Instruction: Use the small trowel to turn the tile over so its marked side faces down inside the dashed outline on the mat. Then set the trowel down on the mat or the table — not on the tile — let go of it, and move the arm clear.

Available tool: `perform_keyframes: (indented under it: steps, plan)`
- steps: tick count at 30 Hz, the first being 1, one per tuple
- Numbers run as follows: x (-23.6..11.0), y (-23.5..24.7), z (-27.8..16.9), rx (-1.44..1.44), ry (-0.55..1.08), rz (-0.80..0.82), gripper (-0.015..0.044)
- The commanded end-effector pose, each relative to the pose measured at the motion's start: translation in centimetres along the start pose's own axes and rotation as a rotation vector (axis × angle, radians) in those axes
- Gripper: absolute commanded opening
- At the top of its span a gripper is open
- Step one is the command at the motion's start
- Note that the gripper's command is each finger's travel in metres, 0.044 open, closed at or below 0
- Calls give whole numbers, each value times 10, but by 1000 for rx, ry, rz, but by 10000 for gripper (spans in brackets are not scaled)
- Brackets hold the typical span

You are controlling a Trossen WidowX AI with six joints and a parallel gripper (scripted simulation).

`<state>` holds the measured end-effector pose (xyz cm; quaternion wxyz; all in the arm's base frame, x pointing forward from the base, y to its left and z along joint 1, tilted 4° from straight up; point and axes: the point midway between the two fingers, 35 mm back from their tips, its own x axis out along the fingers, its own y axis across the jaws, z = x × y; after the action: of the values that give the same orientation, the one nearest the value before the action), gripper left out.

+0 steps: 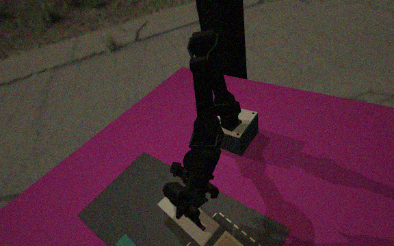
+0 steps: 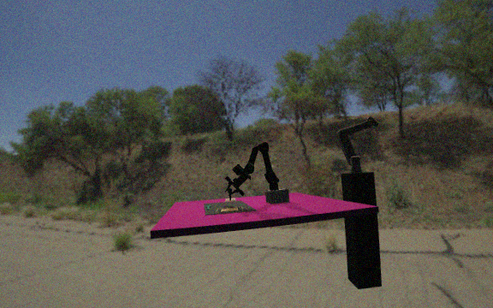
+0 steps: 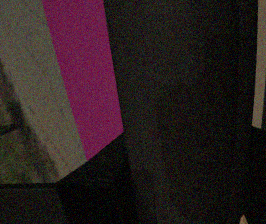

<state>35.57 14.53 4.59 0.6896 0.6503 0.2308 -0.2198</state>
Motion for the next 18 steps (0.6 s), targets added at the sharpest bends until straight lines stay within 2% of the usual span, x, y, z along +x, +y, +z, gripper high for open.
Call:
perform_keyframes:
  steps: [1, 10, 18]
  plan:
    - [5, 0, -13, 9, 1, 18, 0]
    - [15, -11, -25, 10, 1, 18, 0]
    - [7, 5, 1, 10, 0, 13, 0]
